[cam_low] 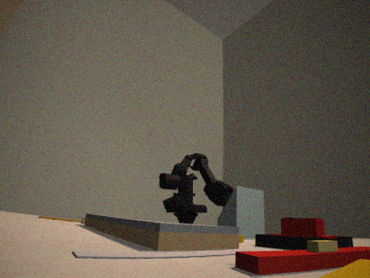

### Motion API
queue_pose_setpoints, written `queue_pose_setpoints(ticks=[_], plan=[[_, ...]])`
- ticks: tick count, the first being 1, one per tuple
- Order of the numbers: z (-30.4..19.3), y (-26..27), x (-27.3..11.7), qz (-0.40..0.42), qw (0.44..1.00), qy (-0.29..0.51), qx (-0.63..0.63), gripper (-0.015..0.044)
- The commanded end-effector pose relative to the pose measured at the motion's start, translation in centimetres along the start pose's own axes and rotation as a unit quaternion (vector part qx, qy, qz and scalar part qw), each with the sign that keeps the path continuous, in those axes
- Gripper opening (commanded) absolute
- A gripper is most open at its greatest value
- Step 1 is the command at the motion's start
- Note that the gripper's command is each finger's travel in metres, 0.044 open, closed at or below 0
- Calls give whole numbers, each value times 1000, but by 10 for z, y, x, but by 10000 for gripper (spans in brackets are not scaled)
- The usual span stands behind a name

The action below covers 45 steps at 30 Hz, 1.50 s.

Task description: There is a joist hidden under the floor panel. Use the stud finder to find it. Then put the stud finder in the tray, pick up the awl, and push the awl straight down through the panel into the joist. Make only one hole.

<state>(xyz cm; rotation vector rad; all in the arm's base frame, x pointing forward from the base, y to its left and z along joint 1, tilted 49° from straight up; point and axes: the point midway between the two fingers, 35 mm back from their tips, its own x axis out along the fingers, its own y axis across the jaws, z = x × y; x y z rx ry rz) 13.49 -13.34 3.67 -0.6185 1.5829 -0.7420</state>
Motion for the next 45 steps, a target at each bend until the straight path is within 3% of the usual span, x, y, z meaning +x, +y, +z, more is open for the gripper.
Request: queue_pose_setpoints(ticks=[1,24,34,45], plan=[[2,1,-7,3,1000,-3,1,0],[-4,1,-82,9,1000,3,10,0],[6,18,-104,141,972,84,165,0],[30,29,-145,283,876,199,337,0]])
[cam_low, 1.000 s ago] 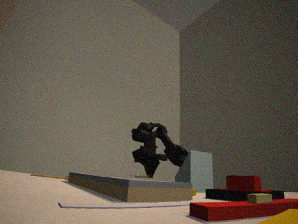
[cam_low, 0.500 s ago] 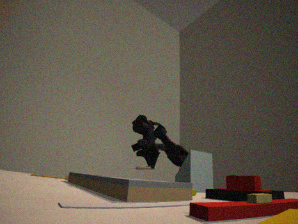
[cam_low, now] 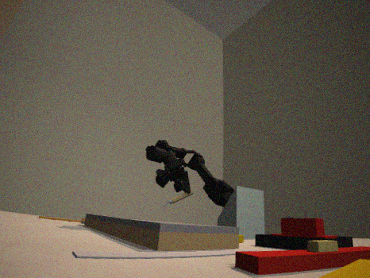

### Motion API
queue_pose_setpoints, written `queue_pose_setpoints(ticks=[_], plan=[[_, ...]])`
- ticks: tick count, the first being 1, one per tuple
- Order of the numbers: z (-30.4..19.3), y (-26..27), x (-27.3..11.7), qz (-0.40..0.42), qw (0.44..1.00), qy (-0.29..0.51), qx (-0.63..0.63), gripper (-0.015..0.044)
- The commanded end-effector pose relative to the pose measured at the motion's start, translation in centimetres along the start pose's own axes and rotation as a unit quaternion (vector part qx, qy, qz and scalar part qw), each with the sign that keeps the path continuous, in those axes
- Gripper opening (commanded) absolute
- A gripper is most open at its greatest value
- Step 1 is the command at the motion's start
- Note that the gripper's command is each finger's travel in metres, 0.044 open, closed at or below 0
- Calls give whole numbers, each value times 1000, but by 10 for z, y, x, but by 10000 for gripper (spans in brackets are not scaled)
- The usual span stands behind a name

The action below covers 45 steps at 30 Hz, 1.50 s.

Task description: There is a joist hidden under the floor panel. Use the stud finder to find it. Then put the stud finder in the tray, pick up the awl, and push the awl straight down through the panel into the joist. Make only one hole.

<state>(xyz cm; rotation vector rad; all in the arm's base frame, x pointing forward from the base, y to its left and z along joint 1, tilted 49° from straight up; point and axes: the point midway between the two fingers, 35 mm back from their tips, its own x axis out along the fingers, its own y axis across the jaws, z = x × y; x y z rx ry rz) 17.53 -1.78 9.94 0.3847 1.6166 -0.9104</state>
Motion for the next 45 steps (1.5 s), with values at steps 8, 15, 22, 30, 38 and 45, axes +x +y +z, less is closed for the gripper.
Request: queue_pose_setpoints(ticks=[8,15,22,30,38,45], plan=[[1,35,-46,131,968,128,170,0],[7,53,-84,202,916,221,266,0],[15,63,-118,250,861,297,328,0],[26,82,-99,245,873,292,304,0],[46,119,-85,259,860,322,301,0],[62,149,-70,270,846,348,301,0]])
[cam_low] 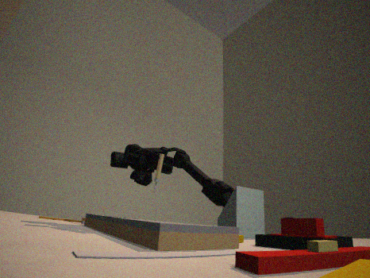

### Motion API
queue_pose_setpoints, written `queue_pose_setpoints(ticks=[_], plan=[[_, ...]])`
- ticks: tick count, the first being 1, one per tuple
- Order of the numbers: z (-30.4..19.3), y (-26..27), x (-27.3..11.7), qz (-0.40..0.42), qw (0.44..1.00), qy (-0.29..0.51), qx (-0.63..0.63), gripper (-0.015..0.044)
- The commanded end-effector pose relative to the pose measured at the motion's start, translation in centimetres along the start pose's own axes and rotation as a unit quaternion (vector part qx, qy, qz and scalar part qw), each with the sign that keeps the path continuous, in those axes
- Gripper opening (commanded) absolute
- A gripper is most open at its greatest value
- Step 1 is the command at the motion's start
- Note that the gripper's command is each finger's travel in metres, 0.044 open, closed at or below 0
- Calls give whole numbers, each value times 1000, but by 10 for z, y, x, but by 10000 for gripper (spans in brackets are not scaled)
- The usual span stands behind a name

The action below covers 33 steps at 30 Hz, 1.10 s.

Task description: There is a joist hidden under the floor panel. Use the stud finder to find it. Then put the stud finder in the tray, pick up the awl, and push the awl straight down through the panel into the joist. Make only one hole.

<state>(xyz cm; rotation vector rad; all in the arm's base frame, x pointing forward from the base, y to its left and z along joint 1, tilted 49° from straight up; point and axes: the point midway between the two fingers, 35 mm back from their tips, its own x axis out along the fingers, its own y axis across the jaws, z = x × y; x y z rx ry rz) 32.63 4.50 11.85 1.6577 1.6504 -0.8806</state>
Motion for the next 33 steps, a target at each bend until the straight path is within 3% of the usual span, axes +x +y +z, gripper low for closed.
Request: queue_pose_setpoints(ticks=[1,13,33], plan=[[2,16,10,7,1000,19,2,0],[22,54,52,13,998,67,14,0],[35,55,54,13,998,67,14,0]])
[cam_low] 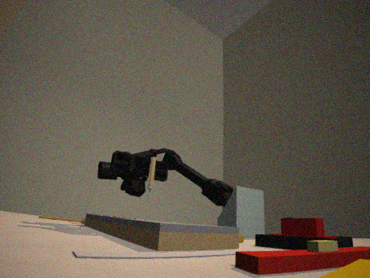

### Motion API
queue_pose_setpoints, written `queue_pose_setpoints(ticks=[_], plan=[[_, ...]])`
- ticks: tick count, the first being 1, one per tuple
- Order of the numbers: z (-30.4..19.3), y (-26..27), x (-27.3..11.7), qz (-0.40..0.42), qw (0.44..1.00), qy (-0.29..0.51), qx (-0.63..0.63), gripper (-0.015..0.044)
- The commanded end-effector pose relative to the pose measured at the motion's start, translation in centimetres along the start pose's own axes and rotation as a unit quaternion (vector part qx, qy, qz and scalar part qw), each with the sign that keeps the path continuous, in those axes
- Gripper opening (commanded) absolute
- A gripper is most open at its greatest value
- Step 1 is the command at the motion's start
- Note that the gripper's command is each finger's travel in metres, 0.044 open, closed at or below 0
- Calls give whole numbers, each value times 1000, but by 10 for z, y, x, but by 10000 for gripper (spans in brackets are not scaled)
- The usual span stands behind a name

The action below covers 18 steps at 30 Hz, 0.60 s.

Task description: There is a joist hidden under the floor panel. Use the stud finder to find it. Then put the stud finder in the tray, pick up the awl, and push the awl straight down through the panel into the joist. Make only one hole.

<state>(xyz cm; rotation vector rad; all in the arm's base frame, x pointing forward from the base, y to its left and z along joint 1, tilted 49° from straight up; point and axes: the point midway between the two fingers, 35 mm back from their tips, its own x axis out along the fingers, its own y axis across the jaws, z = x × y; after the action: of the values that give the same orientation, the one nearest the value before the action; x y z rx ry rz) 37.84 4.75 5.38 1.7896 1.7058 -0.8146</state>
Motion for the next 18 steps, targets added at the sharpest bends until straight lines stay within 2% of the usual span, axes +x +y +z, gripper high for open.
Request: queue_pose_setpoints(ticks=[1,18], plan=[[2,1,0,1,1000,3,-5,0],[23,1,-1,1,1000,2,-5,0]])
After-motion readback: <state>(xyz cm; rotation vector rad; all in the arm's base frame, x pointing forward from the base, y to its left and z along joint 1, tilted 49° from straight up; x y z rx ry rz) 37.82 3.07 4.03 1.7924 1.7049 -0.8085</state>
